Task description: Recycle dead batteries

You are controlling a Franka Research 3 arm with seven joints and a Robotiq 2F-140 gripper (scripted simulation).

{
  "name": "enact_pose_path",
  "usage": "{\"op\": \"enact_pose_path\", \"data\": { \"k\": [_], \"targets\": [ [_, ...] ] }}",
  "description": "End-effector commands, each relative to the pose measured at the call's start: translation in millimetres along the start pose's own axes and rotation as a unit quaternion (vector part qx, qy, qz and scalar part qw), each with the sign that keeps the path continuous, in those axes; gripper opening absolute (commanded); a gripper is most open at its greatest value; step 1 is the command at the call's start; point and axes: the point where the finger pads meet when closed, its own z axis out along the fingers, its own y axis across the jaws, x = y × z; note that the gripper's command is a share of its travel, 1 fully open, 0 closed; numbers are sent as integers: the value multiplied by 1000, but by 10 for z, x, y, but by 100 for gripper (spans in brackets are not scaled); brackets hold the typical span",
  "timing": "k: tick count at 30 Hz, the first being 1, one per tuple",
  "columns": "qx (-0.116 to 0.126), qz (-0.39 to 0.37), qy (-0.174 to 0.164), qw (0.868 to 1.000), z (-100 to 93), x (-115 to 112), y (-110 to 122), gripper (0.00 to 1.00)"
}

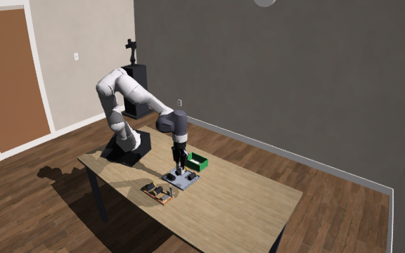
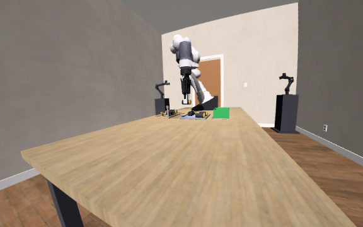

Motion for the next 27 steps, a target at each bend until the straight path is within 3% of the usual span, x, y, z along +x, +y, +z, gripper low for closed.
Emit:
{"op": "enact_pose_path", "data": {
  "k": [1,4,27],
  "targets": [
    [-6,-2,7,1000,358,39,27,16],
    [-6,-2,7,1000,472,40,28,16],
    [-6,-2,7,1000,472,40,28,16]
  ]
}}
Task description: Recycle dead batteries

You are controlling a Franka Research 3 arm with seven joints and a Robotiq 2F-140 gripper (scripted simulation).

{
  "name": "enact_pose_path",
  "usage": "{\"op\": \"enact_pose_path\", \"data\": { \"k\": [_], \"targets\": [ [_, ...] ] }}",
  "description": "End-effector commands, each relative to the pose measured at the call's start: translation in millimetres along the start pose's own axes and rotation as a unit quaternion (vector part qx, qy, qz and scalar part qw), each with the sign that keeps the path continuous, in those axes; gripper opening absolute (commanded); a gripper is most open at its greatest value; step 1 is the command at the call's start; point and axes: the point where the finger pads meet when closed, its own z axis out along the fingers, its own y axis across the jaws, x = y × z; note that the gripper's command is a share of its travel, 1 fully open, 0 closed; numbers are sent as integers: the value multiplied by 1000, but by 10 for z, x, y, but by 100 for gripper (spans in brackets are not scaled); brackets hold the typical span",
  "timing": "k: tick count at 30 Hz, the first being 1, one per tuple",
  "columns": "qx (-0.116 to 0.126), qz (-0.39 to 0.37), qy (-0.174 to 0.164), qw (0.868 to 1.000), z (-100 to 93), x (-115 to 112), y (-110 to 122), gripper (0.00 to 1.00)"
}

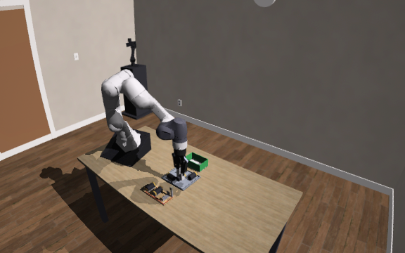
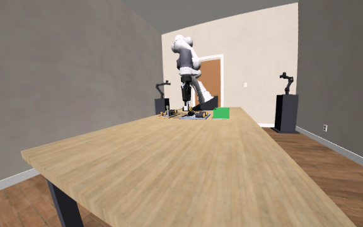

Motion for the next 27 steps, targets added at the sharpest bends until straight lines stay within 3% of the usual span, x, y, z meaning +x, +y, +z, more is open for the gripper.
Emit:
{"op": "enact_pose_path", "data": {
  "k": [1,27],
  "targets": [
    [-4,-3,3,1000,-18,14,32,16],
    [-4,-31,3,1000,-18,14,32,16]
  ]
}}
